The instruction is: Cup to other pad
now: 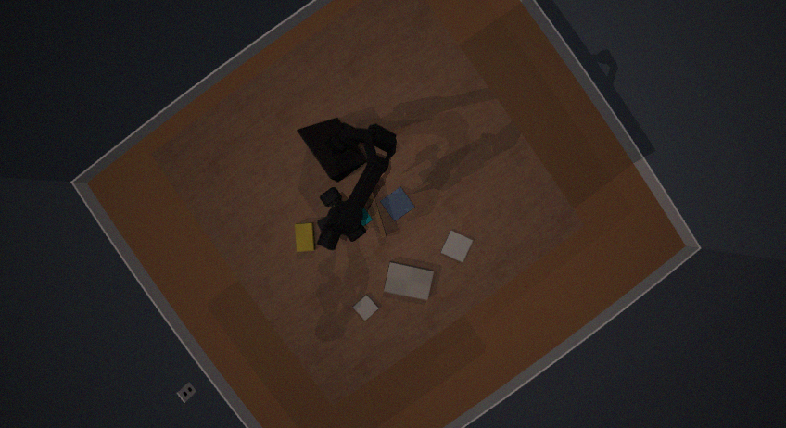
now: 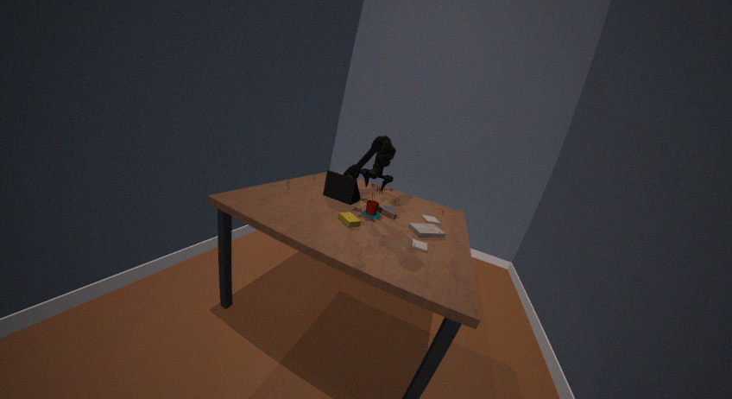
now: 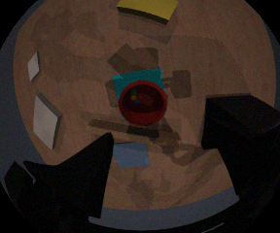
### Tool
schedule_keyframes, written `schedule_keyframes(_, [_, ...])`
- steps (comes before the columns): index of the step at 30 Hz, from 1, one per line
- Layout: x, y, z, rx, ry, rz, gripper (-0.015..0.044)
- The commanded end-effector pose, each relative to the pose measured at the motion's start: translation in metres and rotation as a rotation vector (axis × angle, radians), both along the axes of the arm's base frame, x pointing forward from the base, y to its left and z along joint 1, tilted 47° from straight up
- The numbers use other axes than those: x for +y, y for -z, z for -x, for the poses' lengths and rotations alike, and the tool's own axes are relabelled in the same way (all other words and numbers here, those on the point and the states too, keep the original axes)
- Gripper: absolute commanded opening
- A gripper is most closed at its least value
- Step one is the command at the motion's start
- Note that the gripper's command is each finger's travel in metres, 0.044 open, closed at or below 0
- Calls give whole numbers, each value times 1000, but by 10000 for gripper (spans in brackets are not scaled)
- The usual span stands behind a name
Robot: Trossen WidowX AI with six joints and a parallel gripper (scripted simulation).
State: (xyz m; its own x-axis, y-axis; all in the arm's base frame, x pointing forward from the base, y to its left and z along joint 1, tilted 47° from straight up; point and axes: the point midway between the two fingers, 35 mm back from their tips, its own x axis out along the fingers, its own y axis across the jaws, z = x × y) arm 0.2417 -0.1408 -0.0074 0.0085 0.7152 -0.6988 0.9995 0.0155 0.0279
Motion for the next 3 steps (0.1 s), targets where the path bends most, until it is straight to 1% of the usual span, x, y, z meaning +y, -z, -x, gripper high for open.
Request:
schedule_keyframes(1, [1,1,0,1,0,-1,440])
schedule_keyframes(3, [1,1,0,1,0,-1,440])
